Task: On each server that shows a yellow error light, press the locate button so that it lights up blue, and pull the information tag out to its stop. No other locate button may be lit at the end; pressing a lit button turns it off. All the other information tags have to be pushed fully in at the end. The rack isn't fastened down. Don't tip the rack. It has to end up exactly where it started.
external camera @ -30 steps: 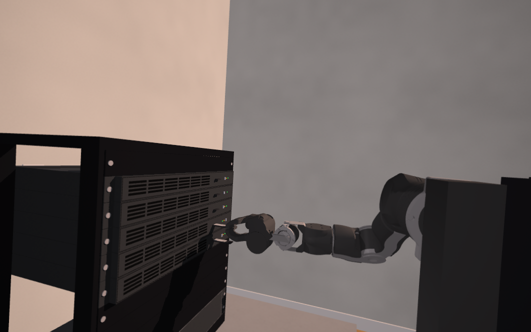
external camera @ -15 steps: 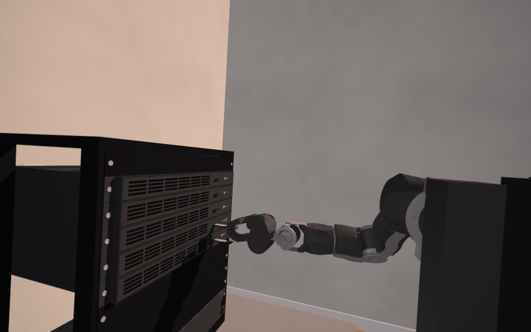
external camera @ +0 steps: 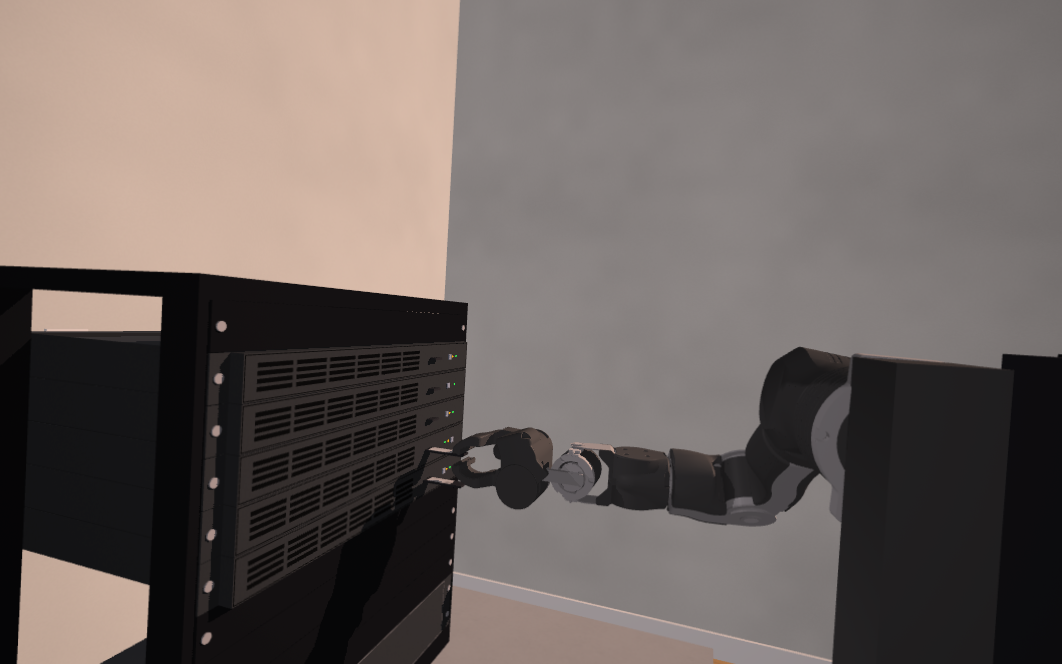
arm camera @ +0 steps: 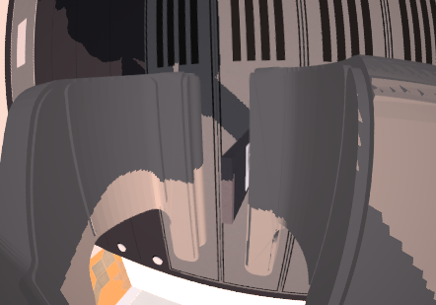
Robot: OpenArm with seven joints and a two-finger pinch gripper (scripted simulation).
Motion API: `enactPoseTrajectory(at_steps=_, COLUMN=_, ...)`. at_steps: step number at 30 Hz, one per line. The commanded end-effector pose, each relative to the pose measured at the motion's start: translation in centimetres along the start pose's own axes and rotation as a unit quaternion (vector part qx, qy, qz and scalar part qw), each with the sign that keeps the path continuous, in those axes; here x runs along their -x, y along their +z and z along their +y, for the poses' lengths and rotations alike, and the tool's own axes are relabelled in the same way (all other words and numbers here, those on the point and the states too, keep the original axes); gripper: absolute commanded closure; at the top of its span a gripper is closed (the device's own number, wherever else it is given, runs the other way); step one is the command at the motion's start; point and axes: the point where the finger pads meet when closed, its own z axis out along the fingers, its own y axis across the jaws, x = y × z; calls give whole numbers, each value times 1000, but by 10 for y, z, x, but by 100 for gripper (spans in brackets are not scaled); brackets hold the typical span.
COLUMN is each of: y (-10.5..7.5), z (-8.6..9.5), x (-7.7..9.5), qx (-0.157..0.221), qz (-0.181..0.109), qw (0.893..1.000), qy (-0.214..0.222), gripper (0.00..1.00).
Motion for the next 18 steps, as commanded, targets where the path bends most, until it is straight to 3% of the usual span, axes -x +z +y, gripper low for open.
enactPoseTrajectory(at_steps=1, y=0, z=1, x=-1, qx=2, qz=2, qw=1000, qy=0, gripper=90)
enactPoseTrajectory(at_steps=18, y=-1, z=2, x=-2, qx=3, qz=3, qw=1000, qy=1, gripper=90)
